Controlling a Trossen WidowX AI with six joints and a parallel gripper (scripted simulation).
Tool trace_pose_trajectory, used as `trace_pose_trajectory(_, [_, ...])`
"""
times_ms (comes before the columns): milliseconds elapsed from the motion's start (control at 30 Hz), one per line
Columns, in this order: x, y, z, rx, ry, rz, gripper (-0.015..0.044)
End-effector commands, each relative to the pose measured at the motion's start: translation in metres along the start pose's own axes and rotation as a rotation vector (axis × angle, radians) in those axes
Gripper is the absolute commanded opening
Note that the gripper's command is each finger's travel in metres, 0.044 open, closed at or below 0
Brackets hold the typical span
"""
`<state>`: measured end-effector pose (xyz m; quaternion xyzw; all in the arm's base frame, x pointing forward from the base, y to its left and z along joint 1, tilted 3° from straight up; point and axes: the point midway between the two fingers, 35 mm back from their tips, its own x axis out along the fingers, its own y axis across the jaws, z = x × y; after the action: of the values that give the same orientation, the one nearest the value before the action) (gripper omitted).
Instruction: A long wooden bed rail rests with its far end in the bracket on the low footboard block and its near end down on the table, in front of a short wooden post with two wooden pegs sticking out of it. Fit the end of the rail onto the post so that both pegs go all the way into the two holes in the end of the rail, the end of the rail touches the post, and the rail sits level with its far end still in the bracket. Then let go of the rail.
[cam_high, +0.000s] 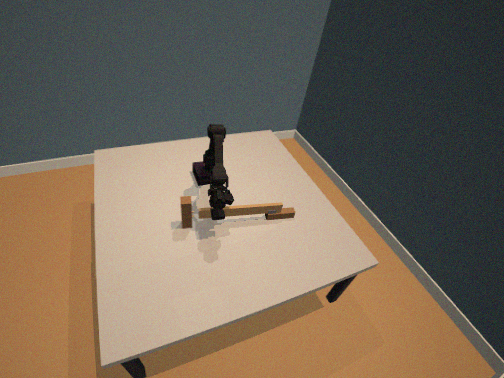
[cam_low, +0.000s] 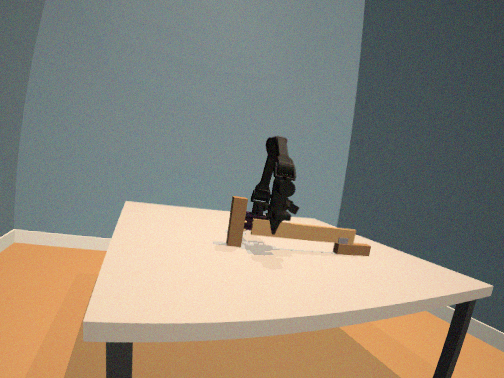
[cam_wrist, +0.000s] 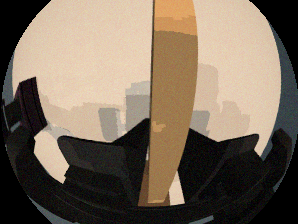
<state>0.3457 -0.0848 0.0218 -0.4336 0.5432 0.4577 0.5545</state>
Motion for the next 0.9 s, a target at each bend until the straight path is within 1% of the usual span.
trace_pose_trajectory(0, [-0.0054, -0.0026, 0.0005, -0.002, -0.005, -0.015, 0.0])
trace_pose_trajectory(467, [0.0011, -0.002, 0.0005, -0.002, -0.005, -0.015, 0.0])
trace_pose_trajectory(867, [-0.0017, -0.0011, 0.0005, -0.002, -0.005, -0.015, 0.0])
